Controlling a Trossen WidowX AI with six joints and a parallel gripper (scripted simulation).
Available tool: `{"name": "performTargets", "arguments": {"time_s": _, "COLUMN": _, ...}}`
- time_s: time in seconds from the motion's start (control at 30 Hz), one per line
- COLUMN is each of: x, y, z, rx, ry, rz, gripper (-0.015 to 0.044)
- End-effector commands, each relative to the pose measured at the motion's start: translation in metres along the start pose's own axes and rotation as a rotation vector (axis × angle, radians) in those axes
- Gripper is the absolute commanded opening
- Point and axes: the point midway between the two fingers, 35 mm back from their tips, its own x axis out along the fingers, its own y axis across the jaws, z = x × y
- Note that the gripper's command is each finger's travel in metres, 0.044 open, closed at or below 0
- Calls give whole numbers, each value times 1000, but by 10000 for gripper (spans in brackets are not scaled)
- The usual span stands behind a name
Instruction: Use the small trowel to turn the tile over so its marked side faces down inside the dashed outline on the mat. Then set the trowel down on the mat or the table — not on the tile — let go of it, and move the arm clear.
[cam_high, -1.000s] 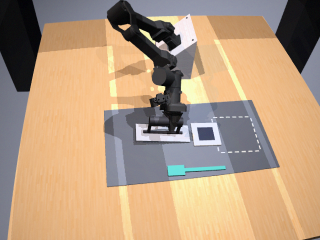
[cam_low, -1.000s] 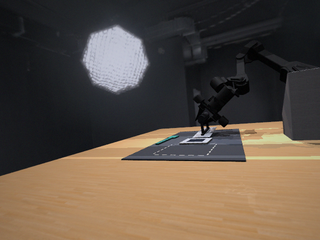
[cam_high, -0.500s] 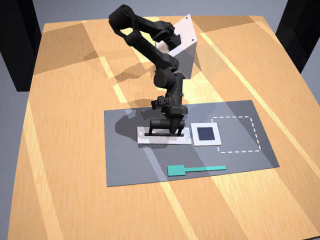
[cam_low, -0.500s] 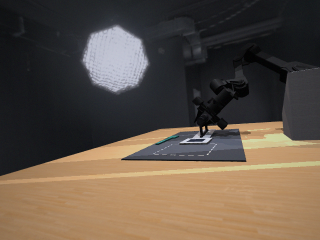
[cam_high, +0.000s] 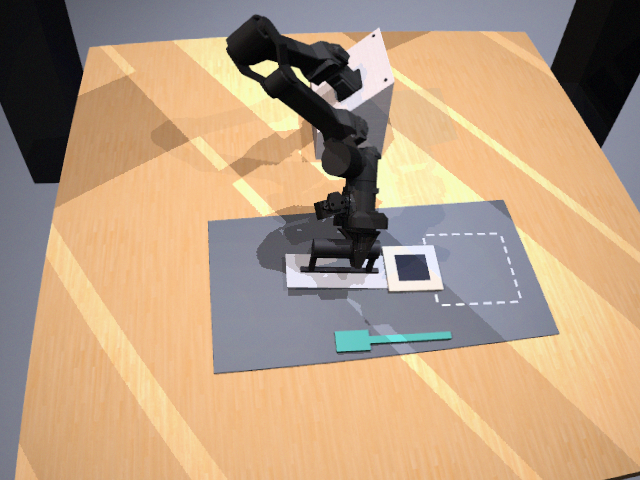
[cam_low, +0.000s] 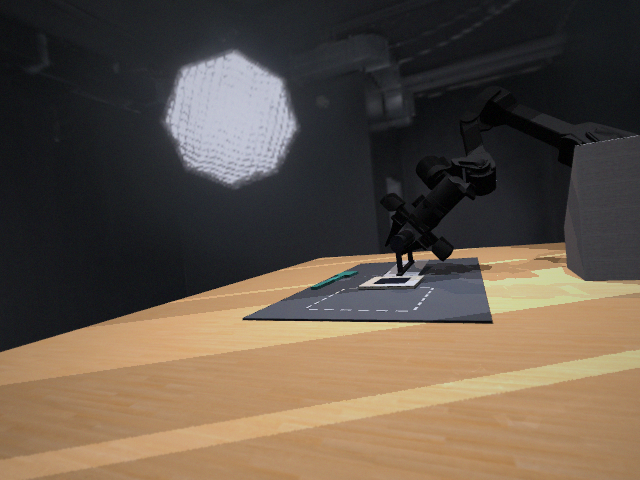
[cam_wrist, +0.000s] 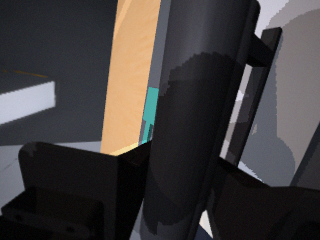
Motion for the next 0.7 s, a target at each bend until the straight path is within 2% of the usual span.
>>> {"name": "performTargets", "arguments": {"time_s": 0.0, "x": -2, "y": 3, "z": -14, "rx": -8, "ry": 17, "rz": 9, "gripper": 0}}
{"name": "performTargets", "arguments": {"time_s": 0.67, "x": -7, "y": 7, "z": -24, "rx": 31, "ry": 50, "rz": 10, "gripper": 0}}
